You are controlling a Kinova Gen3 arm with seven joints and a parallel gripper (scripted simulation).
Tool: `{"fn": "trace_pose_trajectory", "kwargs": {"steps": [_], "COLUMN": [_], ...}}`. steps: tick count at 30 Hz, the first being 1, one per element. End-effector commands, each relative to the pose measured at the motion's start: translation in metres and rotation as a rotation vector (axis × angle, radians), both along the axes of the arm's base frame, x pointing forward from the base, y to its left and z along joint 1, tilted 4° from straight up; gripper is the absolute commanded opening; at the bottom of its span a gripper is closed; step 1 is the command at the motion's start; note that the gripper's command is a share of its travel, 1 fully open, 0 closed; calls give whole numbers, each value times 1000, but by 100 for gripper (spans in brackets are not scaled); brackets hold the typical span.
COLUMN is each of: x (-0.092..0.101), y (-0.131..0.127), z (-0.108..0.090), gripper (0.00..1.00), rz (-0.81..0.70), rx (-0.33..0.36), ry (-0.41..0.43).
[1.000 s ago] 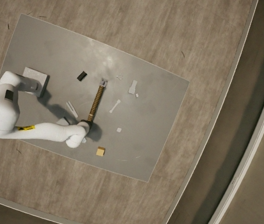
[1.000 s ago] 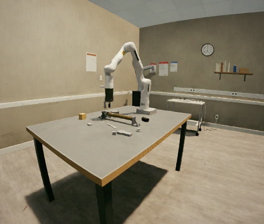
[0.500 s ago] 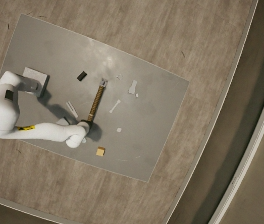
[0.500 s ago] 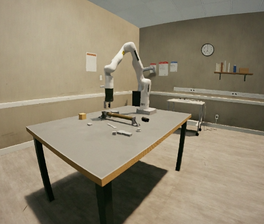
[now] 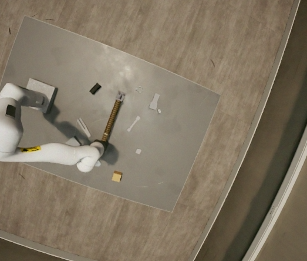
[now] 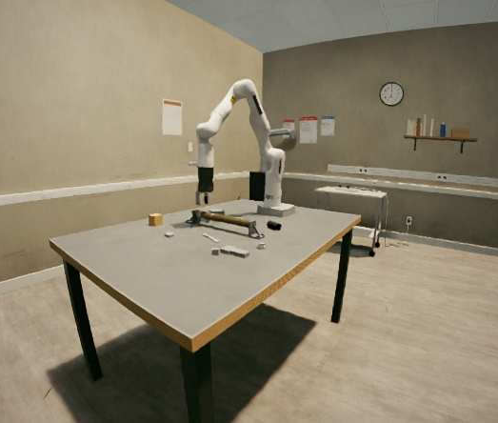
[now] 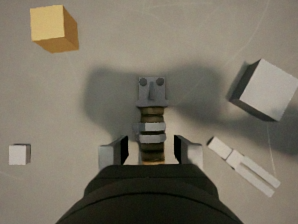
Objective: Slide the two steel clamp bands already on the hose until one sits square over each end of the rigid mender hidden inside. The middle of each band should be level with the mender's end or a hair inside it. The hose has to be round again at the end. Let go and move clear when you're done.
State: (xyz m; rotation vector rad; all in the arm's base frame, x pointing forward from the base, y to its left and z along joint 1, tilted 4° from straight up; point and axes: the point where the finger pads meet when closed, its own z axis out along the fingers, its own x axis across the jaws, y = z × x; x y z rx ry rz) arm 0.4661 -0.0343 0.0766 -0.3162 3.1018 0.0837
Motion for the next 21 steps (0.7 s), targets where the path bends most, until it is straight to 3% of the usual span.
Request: {"fn": "trace_pose_trajectory", "kwargs": {"steps": [1, 6, 21], "x": [-1, -1, -1], "y": [1, 3, 3], "z": [-8, -28, -28], "gripper": [100, 100, 100], "rz": [-6, -6, -6], "rx": [4, 5, 4], "ry": [-1, -1, 3]}}
